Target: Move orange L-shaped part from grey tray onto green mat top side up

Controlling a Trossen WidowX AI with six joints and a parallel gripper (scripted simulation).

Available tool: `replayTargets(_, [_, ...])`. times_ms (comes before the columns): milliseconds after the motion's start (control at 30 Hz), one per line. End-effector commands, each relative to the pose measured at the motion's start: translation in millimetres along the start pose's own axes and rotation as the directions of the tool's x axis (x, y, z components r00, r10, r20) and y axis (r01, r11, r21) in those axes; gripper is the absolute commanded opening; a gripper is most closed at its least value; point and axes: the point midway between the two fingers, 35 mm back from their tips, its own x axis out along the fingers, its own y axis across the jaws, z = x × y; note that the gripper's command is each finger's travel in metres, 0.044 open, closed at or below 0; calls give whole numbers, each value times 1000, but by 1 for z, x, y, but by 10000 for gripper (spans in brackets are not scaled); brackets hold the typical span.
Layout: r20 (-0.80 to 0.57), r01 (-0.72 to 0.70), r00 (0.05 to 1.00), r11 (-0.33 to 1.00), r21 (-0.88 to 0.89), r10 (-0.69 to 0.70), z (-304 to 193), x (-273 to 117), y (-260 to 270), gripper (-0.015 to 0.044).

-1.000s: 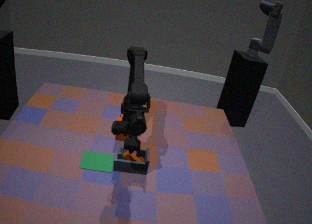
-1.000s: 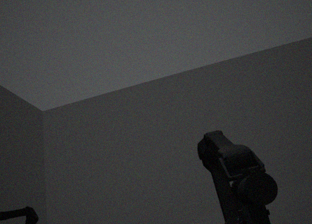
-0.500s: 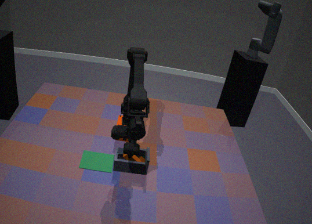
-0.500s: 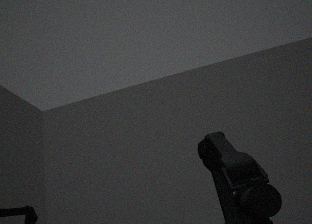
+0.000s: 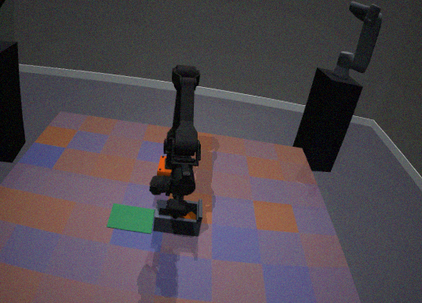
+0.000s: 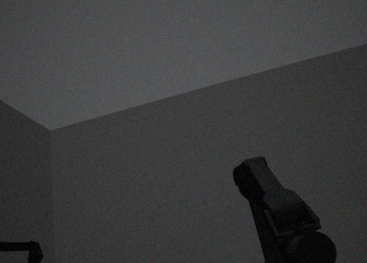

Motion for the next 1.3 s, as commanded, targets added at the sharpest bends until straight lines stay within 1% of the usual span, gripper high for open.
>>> replayTargets(0, [-3,4,1000,1000,1,-4,0,6,-2,280])
replayTargets(33, [-3,4,1000,1000,1,-4,0,6,-2,280])
replayTargets(167, [0,2,1000,1000,0,-2,0,2,-1,175])
replayTargets(533, [0,2,1000,1000,0,-2,0,2,-1,102])
replayTargets(667, [0,2,1000,1000,0,-2,0,2,-1,0])
replayTargets(900, [0,2,1000,1000,0,-2,0,0,-1,0])
replayTargets(1267, [-2,3,1000,1000,1,-3,0,-17,-1,0])
